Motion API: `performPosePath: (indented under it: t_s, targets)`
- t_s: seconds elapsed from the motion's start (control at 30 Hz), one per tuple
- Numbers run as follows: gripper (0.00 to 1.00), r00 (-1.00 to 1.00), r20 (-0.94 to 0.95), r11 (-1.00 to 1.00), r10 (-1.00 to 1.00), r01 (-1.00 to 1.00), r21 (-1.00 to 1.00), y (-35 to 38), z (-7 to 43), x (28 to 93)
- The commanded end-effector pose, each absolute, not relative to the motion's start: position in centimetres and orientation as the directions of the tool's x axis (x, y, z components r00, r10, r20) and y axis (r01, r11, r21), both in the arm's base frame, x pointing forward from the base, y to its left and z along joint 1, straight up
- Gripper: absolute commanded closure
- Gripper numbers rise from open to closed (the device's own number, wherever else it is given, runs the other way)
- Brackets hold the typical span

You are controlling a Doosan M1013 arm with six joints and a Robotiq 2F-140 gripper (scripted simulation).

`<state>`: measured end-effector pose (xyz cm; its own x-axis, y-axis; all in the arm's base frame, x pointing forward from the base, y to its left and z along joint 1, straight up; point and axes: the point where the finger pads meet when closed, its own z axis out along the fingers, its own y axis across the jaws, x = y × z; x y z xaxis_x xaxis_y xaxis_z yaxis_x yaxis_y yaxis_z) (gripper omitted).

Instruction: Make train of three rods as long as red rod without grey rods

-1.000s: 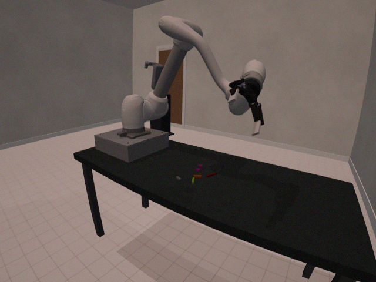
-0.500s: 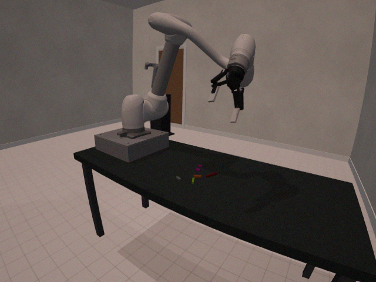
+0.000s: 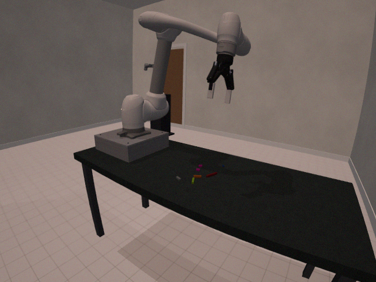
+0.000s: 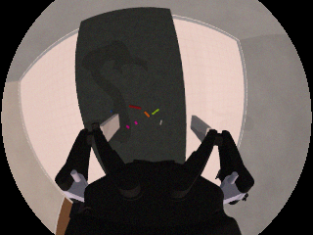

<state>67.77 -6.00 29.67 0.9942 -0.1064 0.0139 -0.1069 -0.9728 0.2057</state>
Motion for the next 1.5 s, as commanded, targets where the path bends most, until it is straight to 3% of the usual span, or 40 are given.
performPosePath:
  t_s: [0.0,0.37,0.4,0.87,1.23,1.47]
  targets:
    - [0.00,0.999,-0.005,-0.997,-0.041,-0.041,0.073,-2.2,31.1,65.9]
    - [0.00,0.985,-0.001,-0.985,0.175,0.175,0.002,-1.3,23.1,63.0]
    - [0.00,0.972,-0.002,-0.972,0.236,0.236,0.002,-1.7,20.0,62.0]
    - [0.00,0.861,-0.005,-0.861,0.509,0.509,0.002,-3.1,6.8,54.7]
    - [0.00,0.725,-0.007,-0.725,0.688,0.688,0.000,-3.4,-1.5,46.9]
    - [0.00,0.692,-0.007,-0.692,0.722,0.722,0.000,-3.4,-3.0,45.1]
